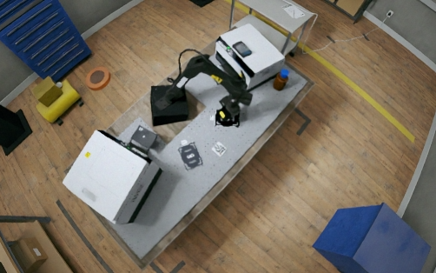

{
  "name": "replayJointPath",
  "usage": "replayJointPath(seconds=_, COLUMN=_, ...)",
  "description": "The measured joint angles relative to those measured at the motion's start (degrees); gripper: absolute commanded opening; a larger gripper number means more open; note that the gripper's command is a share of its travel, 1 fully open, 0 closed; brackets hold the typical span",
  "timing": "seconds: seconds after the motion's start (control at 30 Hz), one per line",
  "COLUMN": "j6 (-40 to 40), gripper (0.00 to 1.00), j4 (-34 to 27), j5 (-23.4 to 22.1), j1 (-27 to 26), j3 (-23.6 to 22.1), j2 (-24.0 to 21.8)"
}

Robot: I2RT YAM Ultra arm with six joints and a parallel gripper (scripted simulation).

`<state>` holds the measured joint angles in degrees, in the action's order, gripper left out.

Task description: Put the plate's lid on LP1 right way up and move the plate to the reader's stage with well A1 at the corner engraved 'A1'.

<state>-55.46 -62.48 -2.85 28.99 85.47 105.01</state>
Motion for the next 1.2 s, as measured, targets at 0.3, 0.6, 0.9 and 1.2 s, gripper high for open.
replayJointPath(seconds=0.3, j6=2.4, gripper=0.86, j4=0.5, j5=-0.6, j1=-3.6, j3=-0.2, j2=0.6)
replayJointPath(seconds=0.6, j6=4.3, gripper=0.86, j4=0.7, j5=-1.2, j1=-6.5, j3=-0.4, j2=1.4)
replayJointPath(seconds=0.9, j6=6.6, gripper=0.86, j4=1.2, j5=-1.8, j1=-10.1, j3=-0.7, j2=2.1)
replayJointPath(seconds=1.2, j6=8.3, gripper=0.86, j4=1.5, j5=-2.5, j1=-13.1, j3=-0.9, j2=2.6)
